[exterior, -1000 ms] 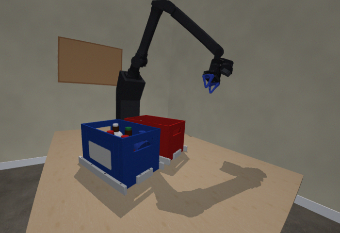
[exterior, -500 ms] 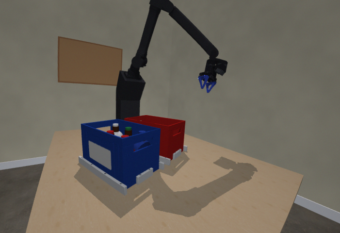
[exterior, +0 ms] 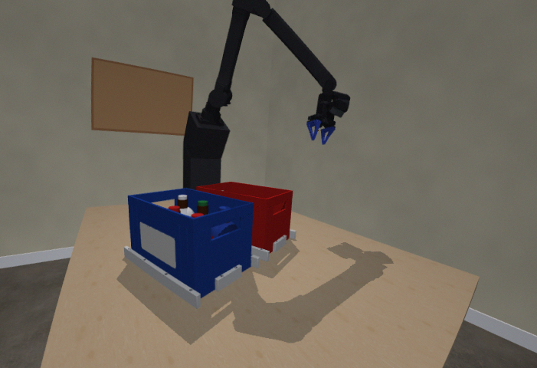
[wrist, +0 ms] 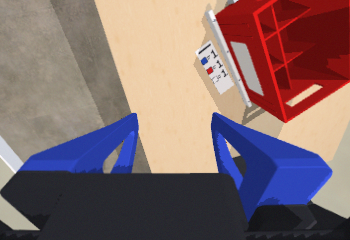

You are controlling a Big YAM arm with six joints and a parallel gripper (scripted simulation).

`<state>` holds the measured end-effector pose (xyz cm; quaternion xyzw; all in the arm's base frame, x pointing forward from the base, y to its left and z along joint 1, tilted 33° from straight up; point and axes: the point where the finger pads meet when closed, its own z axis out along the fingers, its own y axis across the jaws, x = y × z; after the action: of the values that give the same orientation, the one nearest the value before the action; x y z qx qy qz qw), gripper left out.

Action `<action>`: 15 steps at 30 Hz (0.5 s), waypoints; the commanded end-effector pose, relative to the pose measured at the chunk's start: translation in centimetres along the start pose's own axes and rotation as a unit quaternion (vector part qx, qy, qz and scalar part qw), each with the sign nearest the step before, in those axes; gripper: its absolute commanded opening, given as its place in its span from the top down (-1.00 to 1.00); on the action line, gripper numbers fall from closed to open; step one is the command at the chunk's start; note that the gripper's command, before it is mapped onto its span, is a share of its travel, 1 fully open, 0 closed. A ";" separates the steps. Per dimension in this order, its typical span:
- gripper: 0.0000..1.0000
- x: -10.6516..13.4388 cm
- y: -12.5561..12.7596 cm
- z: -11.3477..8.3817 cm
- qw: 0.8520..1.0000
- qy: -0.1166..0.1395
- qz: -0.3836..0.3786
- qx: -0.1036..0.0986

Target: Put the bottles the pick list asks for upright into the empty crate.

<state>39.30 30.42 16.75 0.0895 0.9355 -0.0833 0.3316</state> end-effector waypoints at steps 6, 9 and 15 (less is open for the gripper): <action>-0.21 2.9 1.4 -2.5 0.995 0.015 0.076 -0.059; -0.21 3.8 1.5 -2.7 0.995 0.014 0.079 -0.059; -0.21 6.7 2.0 -3.4 0.991 0.032 0.105 -0.079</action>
<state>33.83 32.79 14.03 0.1407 0.9414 -0.0023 0.3066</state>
